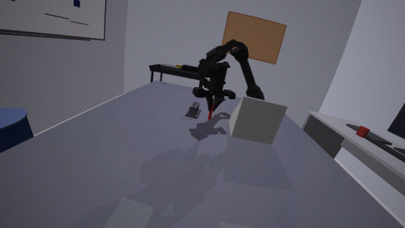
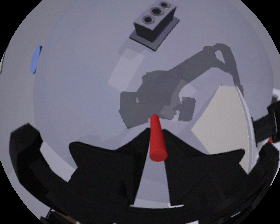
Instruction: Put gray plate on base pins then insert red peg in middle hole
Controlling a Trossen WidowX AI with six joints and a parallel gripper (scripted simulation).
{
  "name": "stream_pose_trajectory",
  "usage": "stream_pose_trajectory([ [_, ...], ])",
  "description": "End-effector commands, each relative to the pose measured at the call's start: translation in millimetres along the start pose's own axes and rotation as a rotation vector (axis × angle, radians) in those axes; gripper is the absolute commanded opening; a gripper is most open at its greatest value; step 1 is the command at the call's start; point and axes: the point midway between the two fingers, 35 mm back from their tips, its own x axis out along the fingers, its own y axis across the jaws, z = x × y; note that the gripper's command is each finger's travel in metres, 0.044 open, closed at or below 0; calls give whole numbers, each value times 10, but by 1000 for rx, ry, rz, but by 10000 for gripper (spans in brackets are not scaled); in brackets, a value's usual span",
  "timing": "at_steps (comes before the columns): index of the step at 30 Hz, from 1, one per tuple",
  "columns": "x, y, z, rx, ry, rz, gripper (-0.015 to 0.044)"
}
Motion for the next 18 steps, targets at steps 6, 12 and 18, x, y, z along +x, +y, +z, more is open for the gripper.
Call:
stream_pose_trajectory([
  [6,-50,93,248,-2,7,14,0],
  [12,-64,136,413,-2,10,17,0],
  [18,-73,170,584,-2,13,20,0],
])
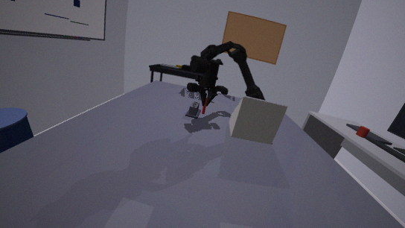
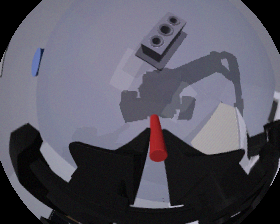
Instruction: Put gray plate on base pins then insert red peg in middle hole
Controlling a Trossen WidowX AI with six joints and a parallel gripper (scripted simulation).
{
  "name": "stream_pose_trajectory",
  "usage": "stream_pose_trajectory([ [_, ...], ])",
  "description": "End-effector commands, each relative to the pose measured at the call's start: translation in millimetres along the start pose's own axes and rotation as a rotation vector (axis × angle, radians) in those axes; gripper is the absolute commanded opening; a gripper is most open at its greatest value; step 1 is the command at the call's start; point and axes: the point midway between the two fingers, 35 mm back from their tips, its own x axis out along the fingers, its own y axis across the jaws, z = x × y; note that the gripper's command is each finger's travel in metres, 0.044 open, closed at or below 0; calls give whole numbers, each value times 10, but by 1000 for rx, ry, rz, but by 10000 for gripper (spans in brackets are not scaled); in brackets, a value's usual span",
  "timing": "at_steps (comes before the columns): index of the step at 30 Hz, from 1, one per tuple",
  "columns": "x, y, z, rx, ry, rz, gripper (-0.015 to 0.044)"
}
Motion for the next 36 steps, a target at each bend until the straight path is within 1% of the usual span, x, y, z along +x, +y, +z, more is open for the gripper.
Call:
stream_pose_trajectory([
  [1,-29,32,133,0,-1,9,0],
  [36,-27,4,1188,9,-15,5,0],
])
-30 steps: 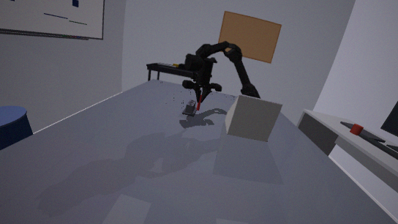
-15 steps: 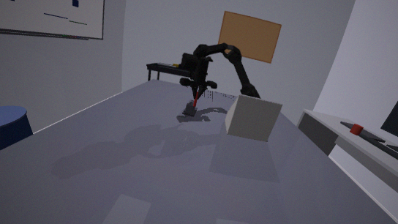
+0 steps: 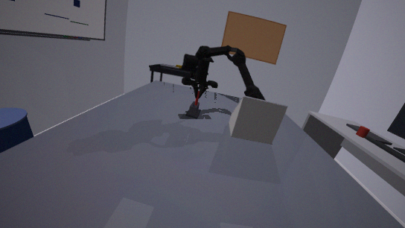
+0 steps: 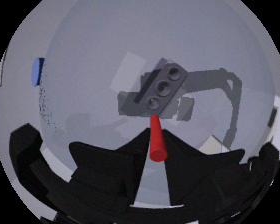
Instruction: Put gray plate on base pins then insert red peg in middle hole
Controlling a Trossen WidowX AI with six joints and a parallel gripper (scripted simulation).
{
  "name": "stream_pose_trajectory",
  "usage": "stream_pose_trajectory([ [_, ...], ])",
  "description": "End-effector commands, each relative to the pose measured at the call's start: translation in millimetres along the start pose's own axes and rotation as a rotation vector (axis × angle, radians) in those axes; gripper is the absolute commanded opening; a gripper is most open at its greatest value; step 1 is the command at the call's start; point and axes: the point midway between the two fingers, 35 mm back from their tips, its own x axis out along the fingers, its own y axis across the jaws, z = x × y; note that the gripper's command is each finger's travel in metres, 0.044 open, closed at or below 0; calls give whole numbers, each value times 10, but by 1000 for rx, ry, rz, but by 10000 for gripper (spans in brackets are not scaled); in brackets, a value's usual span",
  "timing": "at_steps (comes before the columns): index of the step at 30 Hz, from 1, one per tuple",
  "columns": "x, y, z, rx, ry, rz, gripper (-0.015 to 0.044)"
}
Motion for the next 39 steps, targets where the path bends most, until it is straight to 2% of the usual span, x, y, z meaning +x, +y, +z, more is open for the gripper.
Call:
stream_pose_trajectory([
  [1,-15,-18,142,1,-8,3,0],
  [13,4,-105,475,6,-20,-6,0],
  [39,4,-95,478,6,-20,-6,0],
])
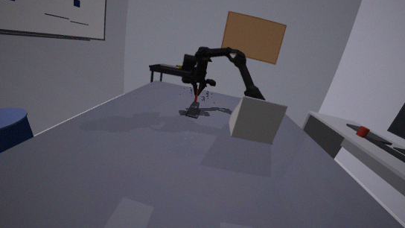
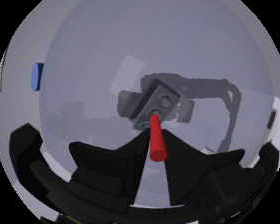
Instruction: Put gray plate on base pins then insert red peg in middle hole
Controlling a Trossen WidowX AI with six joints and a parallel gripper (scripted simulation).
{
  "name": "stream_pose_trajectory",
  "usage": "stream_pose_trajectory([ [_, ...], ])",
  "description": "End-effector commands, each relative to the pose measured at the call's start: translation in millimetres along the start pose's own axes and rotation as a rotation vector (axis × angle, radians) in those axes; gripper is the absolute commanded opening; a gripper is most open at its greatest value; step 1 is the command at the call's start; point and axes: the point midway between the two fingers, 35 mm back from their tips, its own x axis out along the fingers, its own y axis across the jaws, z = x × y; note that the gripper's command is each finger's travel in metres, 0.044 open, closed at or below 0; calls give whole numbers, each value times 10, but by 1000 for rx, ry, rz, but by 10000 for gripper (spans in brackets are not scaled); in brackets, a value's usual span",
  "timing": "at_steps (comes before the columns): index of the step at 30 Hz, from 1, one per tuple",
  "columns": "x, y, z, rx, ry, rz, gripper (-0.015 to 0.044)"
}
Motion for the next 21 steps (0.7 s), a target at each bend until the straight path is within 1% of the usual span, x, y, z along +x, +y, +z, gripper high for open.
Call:
stream_pose_trajectory([
  [1,0,2,20,-3,-4,-2,0],
  [21,0,3,4,1,0,0,0],
])
